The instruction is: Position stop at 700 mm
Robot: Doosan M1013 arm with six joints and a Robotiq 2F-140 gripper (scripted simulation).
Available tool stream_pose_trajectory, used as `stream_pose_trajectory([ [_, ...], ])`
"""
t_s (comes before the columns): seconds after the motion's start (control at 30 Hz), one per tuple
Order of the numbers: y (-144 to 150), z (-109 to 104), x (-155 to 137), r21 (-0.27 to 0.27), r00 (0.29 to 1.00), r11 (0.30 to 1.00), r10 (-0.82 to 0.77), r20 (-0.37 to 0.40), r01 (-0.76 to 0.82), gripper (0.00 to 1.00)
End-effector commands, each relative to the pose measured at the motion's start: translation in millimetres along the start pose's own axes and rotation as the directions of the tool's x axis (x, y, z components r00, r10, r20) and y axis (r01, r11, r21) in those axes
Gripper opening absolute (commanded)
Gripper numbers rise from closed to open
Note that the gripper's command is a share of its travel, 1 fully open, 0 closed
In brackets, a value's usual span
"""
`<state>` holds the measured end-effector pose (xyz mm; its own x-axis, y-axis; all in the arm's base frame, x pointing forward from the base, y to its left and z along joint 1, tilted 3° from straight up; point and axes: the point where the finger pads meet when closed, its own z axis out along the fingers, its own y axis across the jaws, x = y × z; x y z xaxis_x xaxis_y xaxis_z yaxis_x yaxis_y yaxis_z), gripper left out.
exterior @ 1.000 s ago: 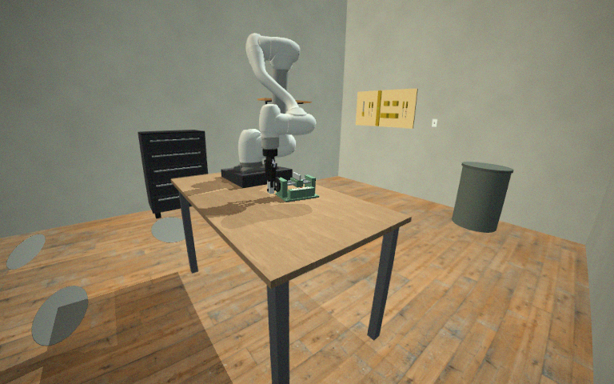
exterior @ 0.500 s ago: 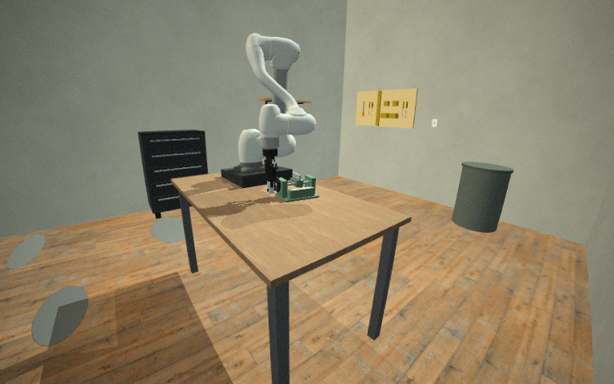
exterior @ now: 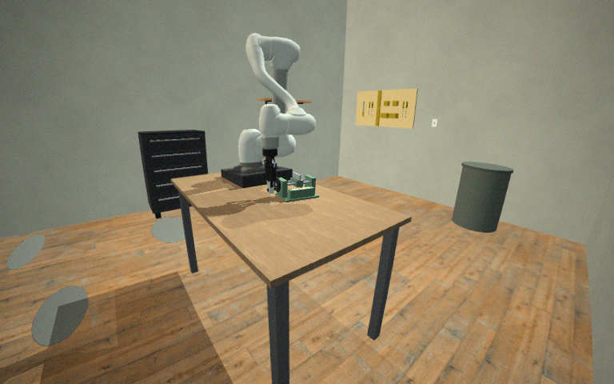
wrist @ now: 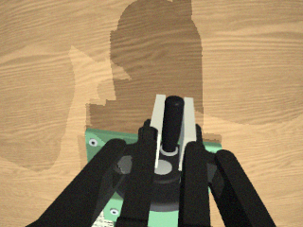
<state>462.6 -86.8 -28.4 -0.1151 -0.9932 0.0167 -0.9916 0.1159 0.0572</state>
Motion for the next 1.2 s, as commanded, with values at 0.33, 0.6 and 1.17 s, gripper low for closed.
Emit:
stream_pose_trajectory([
  [0.33, 3, -1, 0, -0.001, 1.000, 1.000, 0.000, 0.000, 0.000, 0.04],
  [0.6, 6, -2, 0, -0.001, 1.000, 1.000, 0.000, 0.000, 0.000, 0.04],
  [1.17, 12, -6, 0, -0.001, 1.000, 1.000, 0.000, 0.000, 0.000, 0.04],
])
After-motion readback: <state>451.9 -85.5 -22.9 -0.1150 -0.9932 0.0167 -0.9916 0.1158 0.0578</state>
